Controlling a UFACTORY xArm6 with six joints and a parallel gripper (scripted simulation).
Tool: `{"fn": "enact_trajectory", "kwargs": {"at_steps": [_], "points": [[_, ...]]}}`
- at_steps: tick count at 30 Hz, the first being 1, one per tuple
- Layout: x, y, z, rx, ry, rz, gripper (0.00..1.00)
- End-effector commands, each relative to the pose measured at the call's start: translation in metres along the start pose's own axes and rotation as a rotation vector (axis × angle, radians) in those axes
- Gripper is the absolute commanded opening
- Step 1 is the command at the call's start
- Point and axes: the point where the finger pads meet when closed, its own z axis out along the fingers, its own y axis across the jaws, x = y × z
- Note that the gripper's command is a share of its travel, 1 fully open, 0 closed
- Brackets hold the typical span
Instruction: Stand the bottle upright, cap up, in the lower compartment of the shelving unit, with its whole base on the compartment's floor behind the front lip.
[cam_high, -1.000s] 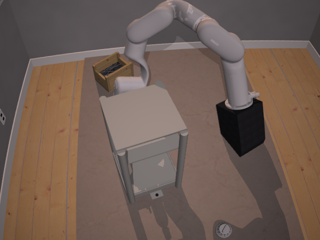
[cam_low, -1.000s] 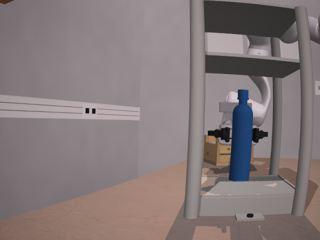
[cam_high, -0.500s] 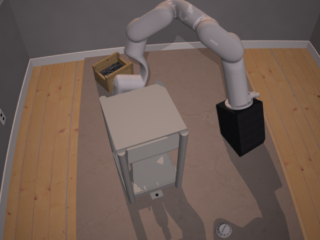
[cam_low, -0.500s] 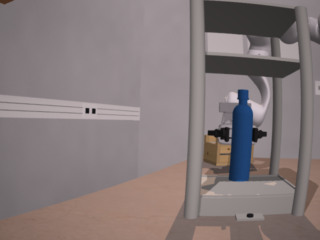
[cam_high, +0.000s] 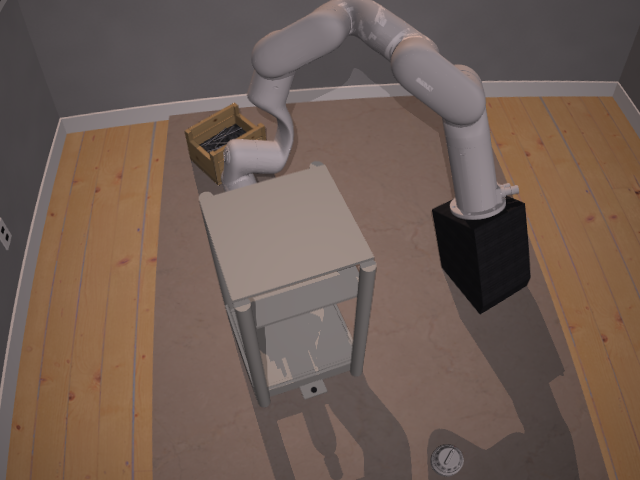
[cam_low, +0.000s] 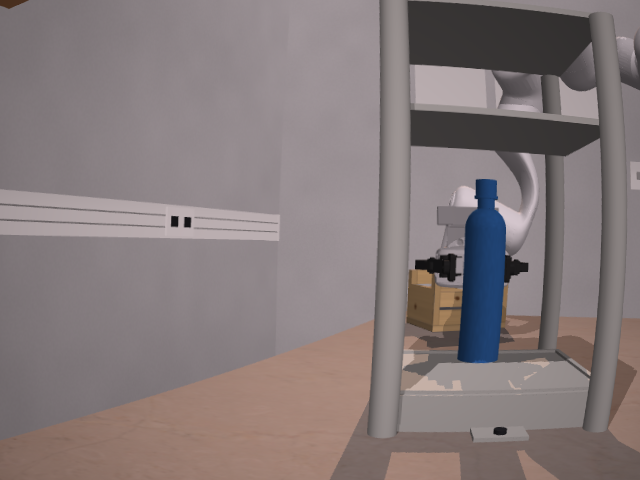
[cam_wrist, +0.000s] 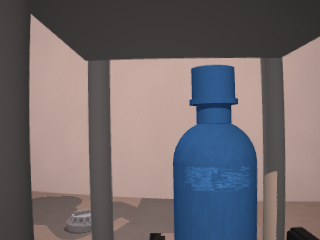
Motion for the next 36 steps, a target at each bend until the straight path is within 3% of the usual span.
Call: {"fn": "enact_trajectory", "kwargs": {"at_steps": [1,19,36], "points": [[0.001,0.001,-0.016,0.000,0.000,-0.003,0.70],[0.001,0.001,-0.064,0.000,0.000,-0.003,0.70],[0.001,0.001,-0.089,0.000,0.000,-0.003,0.70]]}}
